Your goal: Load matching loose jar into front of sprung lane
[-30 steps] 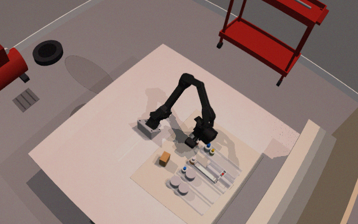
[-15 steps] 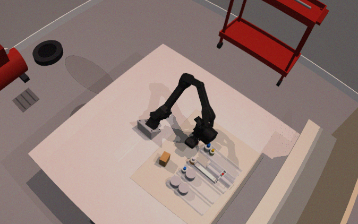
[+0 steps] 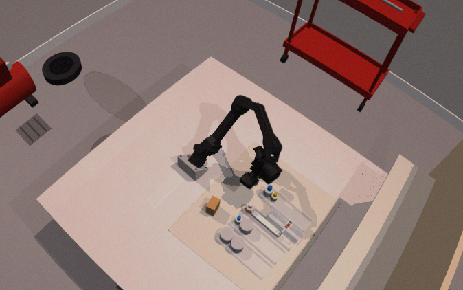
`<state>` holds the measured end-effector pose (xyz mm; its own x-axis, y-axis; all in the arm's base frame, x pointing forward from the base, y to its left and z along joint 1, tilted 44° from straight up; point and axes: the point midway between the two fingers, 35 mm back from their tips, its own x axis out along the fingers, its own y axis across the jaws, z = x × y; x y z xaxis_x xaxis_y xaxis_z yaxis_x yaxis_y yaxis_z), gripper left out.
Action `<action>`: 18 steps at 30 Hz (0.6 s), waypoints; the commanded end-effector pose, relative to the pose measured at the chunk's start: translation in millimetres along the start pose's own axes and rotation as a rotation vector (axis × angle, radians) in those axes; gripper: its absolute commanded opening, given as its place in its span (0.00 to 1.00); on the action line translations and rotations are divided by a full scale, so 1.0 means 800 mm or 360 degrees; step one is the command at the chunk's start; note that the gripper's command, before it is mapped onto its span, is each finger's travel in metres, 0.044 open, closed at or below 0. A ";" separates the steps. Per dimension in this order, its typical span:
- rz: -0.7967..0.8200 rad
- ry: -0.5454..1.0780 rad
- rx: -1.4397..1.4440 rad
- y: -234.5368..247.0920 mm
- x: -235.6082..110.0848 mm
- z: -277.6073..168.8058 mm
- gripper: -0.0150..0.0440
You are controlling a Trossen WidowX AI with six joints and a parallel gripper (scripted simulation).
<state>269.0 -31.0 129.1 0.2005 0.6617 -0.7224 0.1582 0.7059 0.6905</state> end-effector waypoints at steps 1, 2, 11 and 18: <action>-0.0004 -0.0007 0.0022 -0.003 -0.027 0.001 0.25; -0.0003 -0.0008 0.0028 -0.004 -0.034 0.000 0.25; 0.0011 -0.0015 0.0067 -0.005 -0.078 -0.005 0.25; 0.0005 -0.0008 0.0062 -0.045 -0.061 0.010 0.25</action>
<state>258.2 -81.5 156.0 0.2130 0.6616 -0.7190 0.1911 0.6935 0.6947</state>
